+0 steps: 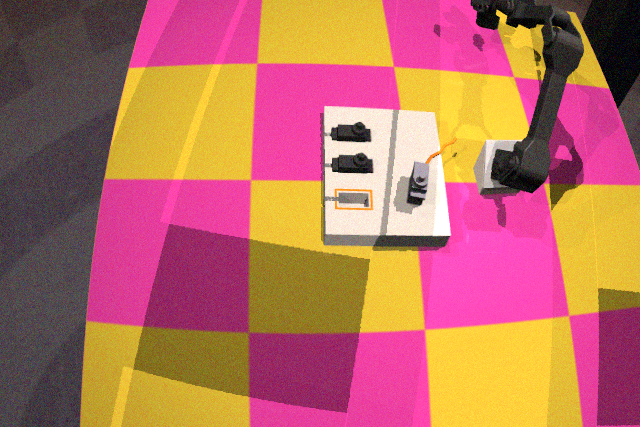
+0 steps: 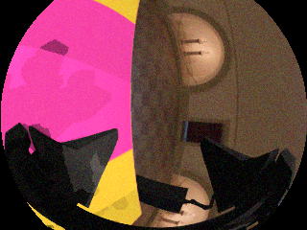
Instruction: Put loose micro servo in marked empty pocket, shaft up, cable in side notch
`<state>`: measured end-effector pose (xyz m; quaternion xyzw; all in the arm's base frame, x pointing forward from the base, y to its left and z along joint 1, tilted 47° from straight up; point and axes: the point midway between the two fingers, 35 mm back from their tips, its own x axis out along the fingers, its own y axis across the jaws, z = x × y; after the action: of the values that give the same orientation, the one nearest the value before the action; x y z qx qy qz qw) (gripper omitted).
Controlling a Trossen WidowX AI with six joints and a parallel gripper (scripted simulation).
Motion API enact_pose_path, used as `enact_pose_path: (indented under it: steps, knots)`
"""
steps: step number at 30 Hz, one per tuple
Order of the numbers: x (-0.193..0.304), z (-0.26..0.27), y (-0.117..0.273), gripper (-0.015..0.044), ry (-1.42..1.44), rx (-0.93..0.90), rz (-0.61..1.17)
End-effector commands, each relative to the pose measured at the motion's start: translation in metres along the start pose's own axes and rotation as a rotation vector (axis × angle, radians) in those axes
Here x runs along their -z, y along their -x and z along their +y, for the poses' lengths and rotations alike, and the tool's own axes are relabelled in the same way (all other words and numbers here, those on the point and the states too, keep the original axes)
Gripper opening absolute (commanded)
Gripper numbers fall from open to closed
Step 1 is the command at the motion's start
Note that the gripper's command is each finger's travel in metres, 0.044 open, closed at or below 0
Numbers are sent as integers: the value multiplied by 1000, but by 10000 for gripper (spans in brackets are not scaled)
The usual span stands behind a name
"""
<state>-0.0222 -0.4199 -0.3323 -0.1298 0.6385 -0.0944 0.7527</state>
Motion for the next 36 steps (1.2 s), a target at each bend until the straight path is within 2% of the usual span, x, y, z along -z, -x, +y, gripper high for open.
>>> enact_pose_path:
  steps: [1, 2, 17, 36]
  knots:
    - [-1, 0, 1, 426, -4, -2, -2]
    - [-4, -1, 2, 440, -11, -6, -6]
    - [-101, -10, 51, 440, -290, -192, -62]
    - [-234, 26, 153, 440, -706, -522, 13]
